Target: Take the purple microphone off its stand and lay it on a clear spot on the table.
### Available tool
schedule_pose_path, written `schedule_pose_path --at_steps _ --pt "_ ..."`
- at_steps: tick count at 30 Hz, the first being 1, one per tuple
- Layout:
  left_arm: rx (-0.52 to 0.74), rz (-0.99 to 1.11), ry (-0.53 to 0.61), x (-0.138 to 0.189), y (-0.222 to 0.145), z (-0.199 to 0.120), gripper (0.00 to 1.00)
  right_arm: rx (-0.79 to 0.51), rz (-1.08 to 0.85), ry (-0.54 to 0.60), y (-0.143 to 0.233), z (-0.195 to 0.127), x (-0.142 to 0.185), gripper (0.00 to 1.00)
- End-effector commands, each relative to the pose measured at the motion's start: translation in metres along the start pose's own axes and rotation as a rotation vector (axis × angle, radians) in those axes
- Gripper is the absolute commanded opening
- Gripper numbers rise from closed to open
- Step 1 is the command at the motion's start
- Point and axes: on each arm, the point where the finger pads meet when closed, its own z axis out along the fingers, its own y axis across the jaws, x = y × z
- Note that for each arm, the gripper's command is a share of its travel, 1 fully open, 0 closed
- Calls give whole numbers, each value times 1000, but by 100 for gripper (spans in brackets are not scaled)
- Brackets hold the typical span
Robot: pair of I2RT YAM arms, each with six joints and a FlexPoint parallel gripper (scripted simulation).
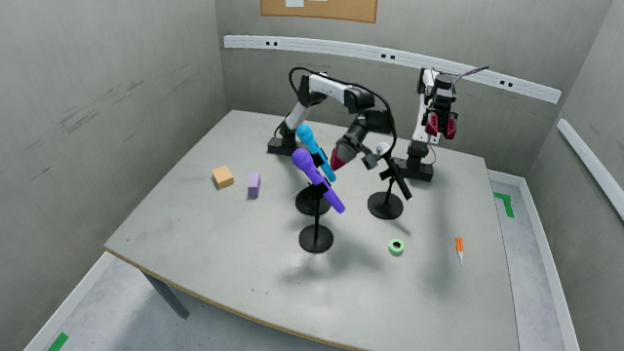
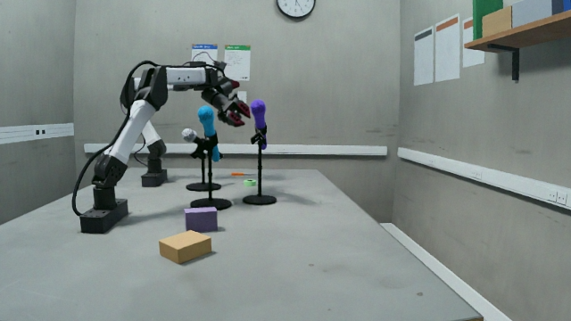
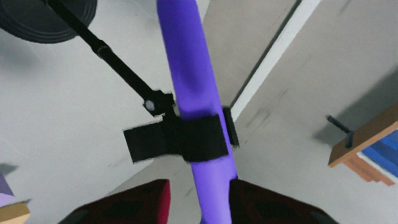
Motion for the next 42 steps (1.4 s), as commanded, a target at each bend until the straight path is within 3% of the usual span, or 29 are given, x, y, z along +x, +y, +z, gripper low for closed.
schedule_pose_path --at_steps 1,4,5,7,18,21,27,28,30,33,36,40,41,42 --pt "-1 7 -1 0 -1 0 32 56 115 -60 -19 -18 14 32" --pt "-1 7 -1 0 -1 0 32 75 249 -88 -34 -23 41 32" --pt "-1 7 -1 0 -1 0 32 52 204 -91 -24 -17 27 32" --pt "-1 7 -1 0 -1 0 32 67 260 -95 -32 -22 43 32" --pt "-1 7 -1 0 -1 0 32 97 256 -73 -41 -28 56 32" --pt "-1 7 -1 0 -1 0 32 42 274 -59 -14 -5 12 32" --pt "-1 7 -1 0 -1 0 32 31 646 -58 -5 -14 -12 32" --pt "-1 7 -1 0 -1 0 32 47 642 -53 -14 -16 0 32" --pt "-1 7 -1 0 -1 0 32 34 653 -64 -5 -16 -18 32" --pt "-1 7 -1 0 -1 0 32 23 856 -68 9 -16 -43 32" --pt "-1 7 -1 0 -1 0 32 36 875 -59 2 -15 -32 32" --pt "-1 7 -1 0 -1 0 32 18 1039 -79 22 -20 -69 32" --pt "-1 7 -1 0 -1 0 32 26 1119 -1 25 8 -55 32" --pt "-1 7 -1 0 -1 0 32 39 1100 -13 15 3 -45 32"
